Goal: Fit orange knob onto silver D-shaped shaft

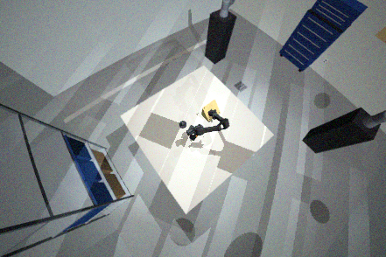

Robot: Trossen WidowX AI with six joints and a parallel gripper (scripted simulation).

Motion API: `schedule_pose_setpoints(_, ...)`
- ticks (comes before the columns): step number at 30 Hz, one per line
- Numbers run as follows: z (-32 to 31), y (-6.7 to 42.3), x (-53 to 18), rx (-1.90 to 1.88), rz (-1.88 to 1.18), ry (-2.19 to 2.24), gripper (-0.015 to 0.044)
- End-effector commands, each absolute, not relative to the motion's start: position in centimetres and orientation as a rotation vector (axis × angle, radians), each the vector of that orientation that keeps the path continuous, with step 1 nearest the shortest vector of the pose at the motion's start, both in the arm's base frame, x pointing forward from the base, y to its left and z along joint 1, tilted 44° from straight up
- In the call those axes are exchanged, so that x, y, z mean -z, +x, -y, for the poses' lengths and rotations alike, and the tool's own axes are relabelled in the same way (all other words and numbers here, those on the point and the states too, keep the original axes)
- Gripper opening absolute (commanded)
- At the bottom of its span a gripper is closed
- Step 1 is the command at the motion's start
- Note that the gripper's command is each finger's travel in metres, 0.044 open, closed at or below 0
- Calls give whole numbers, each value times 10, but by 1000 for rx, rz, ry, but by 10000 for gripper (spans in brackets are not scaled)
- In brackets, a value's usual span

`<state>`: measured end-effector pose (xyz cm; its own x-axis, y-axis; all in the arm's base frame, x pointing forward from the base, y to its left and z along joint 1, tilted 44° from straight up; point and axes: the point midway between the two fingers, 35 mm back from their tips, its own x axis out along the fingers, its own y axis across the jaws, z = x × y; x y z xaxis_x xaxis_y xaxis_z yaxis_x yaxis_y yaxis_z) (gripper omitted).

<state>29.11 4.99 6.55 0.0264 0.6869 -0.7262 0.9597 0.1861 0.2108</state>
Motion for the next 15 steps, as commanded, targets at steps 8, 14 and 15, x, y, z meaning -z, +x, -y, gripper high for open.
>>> schedule_pose_setpoints(8,-20,292,-98,458,-1697,1578,440)
schedule_pose_setpoints(14,-29,293,-89,458,-1697,1579,440)
schedule_pose_setpoints(15,-30,293,-88,458,-1696,1578,440)
